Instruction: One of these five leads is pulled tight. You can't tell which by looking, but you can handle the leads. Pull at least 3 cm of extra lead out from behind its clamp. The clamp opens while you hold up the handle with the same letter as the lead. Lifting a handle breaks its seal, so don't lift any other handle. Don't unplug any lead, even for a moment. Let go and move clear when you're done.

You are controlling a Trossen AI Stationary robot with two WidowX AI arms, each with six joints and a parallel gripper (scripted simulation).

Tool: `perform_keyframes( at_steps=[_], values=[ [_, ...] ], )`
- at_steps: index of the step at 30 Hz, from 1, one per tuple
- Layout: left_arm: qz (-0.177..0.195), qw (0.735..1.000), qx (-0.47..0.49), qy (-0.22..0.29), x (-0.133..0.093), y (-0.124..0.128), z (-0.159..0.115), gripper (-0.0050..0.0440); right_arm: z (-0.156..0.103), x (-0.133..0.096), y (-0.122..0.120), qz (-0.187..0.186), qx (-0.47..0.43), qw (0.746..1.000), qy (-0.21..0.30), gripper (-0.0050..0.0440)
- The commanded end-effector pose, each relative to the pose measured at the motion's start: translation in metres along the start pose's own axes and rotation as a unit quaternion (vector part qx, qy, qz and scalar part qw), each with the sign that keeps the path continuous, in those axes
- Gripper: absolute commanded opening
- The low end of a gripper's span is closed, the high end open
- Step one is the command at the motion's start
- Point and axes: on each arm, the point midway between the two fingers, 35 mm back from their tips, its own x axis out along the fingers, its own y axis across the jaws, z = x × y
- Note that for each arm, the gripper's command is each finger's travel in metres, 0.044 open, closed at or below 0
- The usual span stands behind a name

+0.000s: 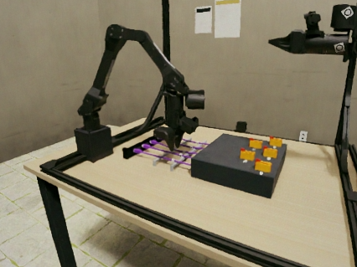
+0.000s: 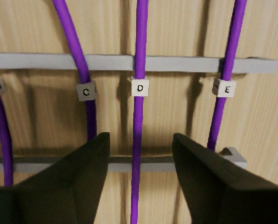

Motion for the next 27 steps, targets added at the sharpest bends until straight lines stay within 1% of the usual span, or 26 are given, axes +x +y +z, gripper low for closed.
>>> perform_keyframes(
  at_steps=[1, 9, 10, 13, 16, 20, 24, 26, 27],
  values=[
    [0.000, 1.000, 0.000, -0.008, -0.001, 0.000, 0.006, 0.0440, 0.004, -0.012, 0.002, 0.004, 0.000, 1.000, -0.010, 0.0209],
    [0.000, 1.000, 0.000, -0.008, -0.001, 0.000, 0.006, 0.0440, 0.004, -0.012, 0.002, 0.004, 0.000, 1.000, -0.010, 0.0209],
    [0.001, 1.000, 0.000, 0.026, 0.001, 0.004, -0.003, 0.0209, 0.002, -0.008, 0.001, 0.002, 0.000, 1.000, -0.005, 0.0209],
    [0.002, 0.992, -0.002, 0.125, 0.006, 0.017, -0.032, 0.0209, 0.002, -0.008, 0.001, 0.002, 0.000, 1.000, -0.005, 0.0209],
    [0.004, 0.975, -0.003, 0.224, 0.010, 0.029, -0.062, 0.0209, 0.002, -0.008, 0.001, 0.002, 0.000, 1.000, -0.005, 0.0209],
    [0.006, 0.938, -0.005, 0.347, 0.017, 0.045, -0.100, 0.0209, 0.002, -0.008, 0.001, 0.002, 0.000, 1.000, -0.005, 0.0209],
    [0.008, 0.891, -0.007, 0.455, 0.023, 0.062, -0.139, 0.0209, 0.002, -0.008, 0.001, 0.002, 0.000, 1.000, -0.005, 0.0209],
    [0.008, 0.891, -0.007, 0.455, 0.023, 0.062, -0.139, 0.0209, 0.002, -0.008, 0.001, 0.002, 0.000, 1.000, -0.005, 0.0209],
    [0.013, 0.908, -0.011, 0.419, 0.017, 0.059, -0.135, 0.0209, 0.002, -0.008, 0.001, 0.002, 0.000, 1.000, -0.005, 0.0209]
  ],
)
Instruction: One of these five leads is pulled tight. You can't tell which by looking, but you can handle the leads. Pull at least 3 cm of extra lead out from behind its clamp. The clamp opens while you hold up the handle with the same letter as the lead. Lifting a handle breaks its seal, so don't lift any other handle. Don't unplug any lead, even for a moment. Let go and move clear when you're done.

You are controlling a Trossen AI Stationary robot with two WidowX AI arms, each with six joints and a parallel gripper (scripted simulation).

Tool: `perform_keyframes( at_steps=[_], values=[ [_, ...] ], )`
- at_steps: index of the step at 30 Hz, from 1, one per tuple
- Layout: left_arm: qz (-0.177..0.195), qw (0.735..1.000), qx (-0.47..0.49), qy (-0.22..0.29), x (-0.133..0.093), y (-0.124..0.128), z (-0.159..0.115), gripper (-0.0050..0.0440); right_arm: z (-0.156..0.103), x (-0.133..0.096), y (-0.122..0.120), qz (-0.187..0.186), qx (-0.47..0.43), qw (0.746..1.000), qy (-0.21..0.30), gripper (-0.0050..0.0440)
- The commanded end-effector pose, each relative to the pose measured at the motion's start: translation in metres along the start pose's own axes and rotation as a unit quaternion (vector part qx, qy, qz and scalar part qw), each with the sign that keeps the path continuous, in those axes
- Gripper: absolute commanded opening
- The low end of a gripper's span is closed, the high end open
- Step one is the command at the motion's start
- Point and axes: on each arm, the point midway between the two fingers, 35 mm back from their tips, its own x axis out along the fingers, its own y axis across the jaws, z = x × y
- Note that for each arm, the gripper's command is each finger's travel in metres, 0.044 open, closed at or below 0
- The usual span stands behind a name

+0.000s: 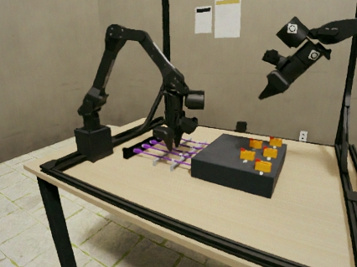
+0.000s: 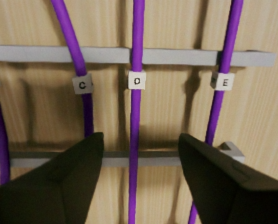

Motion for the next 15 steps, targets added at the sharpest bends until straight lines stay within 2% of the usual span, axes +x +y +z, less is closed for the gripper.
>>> perform_keyframes(
  at_steps=[1, 7, 14, 15],
  values=[
    [0.003, 1.000, 0.003, 0.027, 0.006, 0.006, 0.002, 0.0209, 0.005, -0.008, 0.002, 0.006, 0.000, 1.000, -0.012, 0.0209],
    [0.005, 0.983, 0.004, 0.184, 0.056, 0.031, -0.024, 0.0209, 0.005, -0.008, 0.002, 0.006, 0.000, 1.000, -0.012, 0.0209],
    [0.008, 0.932, 0.005, 0.362, 0.114, 0.060, -0.055, 0.0209, 0.005, -0.008, 0.002, 0.006, 0.000, 1.000, -0.012, 0.0209],
    [0.008, 0.932, 0.005, 0.362, 0.114, 0.060, -0.055, 0.0209, 0.005, -0.008, 0.002, 0.006, 0.000, 1.000, -0.012, 0.0209]
  ],
)
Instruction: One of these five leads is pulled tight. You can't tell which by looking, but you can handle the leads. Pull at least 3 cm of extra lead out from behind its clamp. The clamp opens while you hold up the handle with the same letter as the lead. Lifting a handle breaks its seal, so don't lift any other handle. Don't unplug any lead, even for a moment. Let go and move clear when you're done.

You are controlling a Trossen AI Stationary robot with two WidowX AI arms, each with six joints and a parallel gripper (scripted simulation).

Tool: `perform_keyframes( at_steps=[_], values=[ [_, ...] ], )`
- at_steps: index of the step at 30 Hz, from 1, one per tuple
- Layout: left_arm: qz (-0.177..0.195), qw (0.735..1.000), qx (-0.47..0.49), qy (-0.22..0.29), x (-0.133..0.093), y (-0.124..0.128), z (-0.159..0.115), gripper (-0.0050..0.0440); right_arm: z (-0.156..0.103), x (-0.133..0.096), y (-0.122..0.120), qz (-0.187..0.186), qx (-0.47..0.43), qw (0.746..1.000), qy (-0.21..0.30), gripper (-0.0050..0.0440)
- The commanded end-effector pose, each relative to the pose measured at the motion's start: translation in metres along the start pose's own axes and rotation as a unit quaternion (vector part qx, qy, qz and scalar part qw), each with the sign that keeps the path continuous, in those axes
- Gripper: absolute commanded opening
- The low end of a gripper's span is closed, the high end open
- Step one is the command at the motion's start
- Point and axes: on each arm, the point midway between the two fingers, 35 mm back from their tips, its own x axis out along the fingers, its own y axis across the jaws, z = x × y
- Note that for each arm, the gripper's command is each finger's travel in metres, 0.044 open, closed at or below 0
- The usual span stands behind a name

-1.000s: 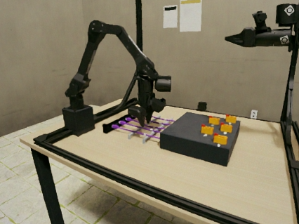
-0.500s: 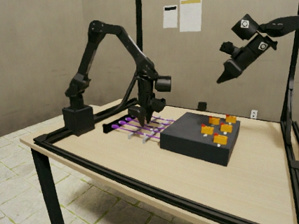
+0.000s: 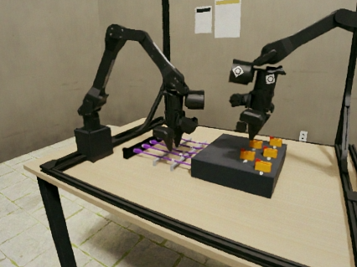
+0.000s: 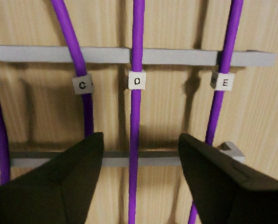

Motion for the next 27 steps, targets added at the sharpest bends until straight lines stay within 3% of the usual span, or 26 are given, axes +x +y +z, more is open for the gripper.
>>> perform_keyframes(
  at_steps=[1, 18, 19, 27],
  values=[
    [0.001, 0.998, 0.002, 0.070, 0.014, 0.012, 0.011, 0.0209, 0.005, -0.008, 0.002, 0.006, 0.000, 1.000, -0.012, 0.0209],
    [0.001, 0.998, 0.002, 0.070, 0.014, 0.012, 0.011, 0.0209, 0.005, -0.008, 0.002, 0.006, 0.000, 1.000, -0.012, 0.0209],
    [0.001, 0.998, 0.002, 0.070, 0.064, 0.012, 0.004, 0.0209, 0.005, -0.008, 0.002, 0.006, 0.000, 1.000, -0.012, 0.0209],
    [0.001, 0.998, 0.002, 0.070, 0.064, 0.012, 0.004, 0.0209, 0.005, -0.008, 0.002, 0.006, 0.000, 1.000, -0.012, 0.0209]
  ],
)
